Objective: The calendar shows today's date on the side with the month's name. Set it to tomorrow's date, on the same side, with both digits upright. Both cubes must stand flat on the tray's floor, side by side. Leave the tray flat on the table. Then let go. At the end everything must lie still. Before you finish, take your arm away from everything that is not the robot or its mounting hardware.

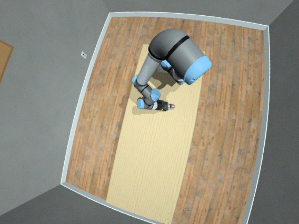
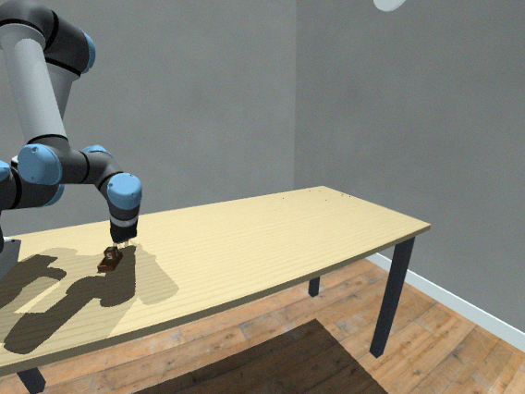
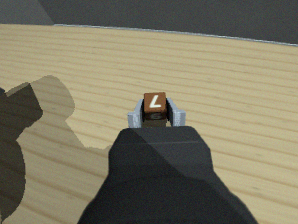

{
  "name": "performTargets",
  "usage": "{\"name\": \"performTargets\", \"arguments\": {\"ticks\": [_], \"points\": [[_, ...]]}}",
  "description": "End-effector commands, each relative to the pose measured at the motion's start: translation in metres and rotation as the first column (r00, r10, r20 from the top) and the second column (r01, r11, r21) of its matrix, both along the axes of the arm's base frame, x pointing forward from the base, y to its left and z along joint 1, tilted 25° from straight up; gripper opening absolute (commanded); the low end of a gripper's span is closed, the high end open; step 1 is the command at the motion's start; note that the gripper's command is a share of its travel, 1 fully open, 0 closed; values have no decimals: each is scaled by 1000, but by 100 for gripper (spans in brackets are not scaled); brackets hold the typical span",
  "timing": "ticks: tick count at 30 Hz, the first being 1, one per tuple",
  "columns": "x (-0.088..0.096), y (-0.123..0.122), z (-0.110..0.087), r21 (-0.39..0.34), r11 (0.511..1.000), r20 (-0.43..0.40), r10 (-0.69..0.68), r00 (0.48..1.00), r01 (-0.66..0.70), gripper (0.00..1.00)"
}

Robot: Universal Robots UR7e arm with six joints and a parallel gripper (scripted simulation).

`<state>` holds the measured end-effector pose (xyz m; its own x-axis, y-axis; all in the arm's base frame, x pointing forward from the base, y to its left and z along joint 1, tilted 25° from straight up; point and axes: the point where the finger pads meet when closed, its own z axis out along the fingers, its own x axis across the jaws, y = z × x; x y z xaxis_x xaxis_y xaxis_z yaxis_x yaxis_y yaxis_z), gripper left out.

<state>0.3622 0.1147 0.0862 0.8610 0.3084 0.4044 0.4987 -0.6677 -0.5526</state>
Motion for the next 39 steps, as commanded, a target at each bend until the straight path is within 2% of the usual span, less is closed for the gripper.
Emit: {"name": "performTargets", "arguments": {"ticks": [1, 39], "points": [[0, 0, 0, 0, 1000, 1, 0, 1000, 0, 57], [2, 0, -4, 0, 1000, 1, 0, 1000, 0, 57]]}}
